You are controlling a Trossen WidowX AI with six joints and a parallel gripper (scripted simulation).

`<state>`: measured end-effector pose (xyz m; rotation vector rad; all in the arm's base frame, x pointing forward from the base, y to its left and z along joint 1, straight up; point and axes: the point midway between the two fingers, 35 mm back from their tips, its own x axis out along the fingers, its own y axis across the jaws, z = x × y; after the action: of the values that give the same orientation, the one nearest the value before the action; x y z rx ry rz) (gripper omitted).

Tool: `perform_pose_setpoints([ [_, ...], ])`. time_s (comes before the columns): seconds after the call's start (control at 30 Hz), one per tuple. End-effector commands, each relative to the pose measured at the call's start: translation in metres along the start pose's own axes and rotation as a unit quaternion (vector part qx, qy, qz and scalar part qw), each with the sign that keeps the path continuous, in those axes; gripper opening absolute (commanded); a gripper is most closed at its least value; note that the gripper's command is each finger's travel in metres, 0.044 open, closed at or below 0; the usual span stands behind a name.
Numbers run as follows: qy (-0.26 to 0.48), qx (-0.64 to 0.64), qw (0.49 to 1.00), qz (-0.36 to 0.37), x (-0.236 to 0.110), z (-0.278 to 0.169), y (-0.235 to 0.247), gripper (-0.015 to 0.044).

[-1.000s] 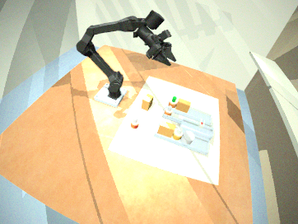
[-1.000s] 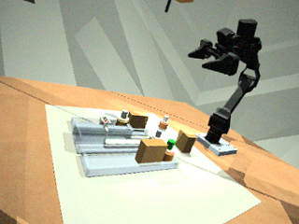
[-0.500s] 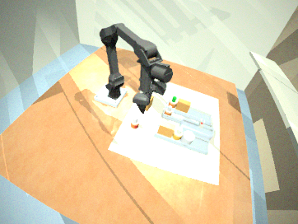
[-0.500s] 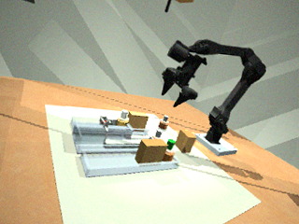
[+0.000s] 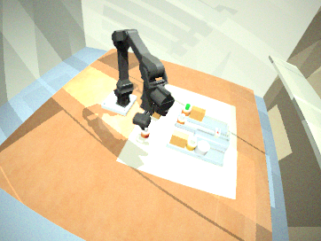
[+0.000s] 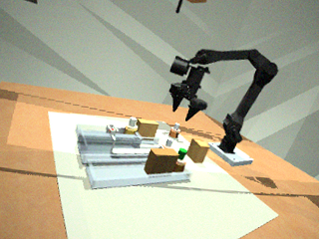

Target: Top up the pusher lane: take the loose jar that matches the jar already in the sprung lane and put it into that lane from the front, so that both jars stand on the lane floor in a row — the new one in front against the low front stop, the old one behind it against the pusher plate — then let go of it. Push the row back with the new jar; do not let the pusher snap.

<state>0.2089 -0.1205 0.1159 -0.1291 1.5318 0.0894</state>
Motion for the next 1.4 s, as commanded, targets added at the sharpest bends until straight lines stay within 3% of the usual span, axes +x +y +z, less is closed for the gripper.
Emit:
perform_pose_setpoints([
  [0.0,0.009,0.000,1.000,0.011,0.028,-0.003,0.002,0.0440],
  [1.17,0.009,0.000,1.000,0.011,0.073,-0.003,0.003,0.0440],
  [1.37,0.009,0.000,1.000,0.011,0.073,-0.003,0.003,0.0282],
])
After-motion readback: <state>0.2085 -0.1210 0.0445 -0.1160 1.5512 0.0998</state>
